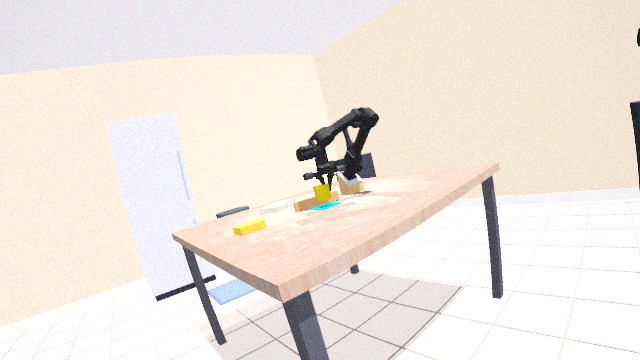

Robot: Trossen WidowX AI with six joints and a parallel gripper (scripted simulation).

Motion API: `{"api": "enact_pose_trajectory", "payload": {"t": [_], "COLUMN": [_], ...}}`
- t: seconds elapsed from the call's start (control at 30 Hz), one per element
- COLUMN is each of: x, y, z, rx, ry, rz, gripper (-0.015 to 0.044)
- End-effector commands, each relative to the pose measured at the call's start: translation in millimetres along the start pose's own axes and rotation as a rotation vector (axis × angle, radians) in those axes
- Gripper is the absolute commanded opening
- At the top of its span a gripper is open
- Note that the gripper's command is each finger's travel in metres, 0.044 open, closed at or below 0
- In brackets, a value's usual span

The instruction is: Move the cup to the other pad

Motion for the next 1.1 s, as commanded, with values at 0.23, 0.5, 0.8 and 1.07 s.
{"api": "enact_pose_trajectory", "payload": {"t": [0.23,0.5,0.8,1.07], "x": [0,0,0,0], "y": [1,2,2,2], "z": [-14,-23,-20,-20], "rx": [0.002,0.003,0.002,0.002], "ry": [-0.005,-0.006,-0.002,-0.002], "rz": [-0.006,-0.006,0.001,0.001], "gripper": [0.0000,0.0000,0.0000,0.0131]}}
Point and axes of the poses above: the point midway between the two fingers, 35 mm back from their tips, its own z axis back along the fingers, its own y axis across the jaws, x = y × z, the point moved 5 cm from there along z, back along the fingers, and after that the axes turned 13 degrees about -z, right-handed, at the moved point
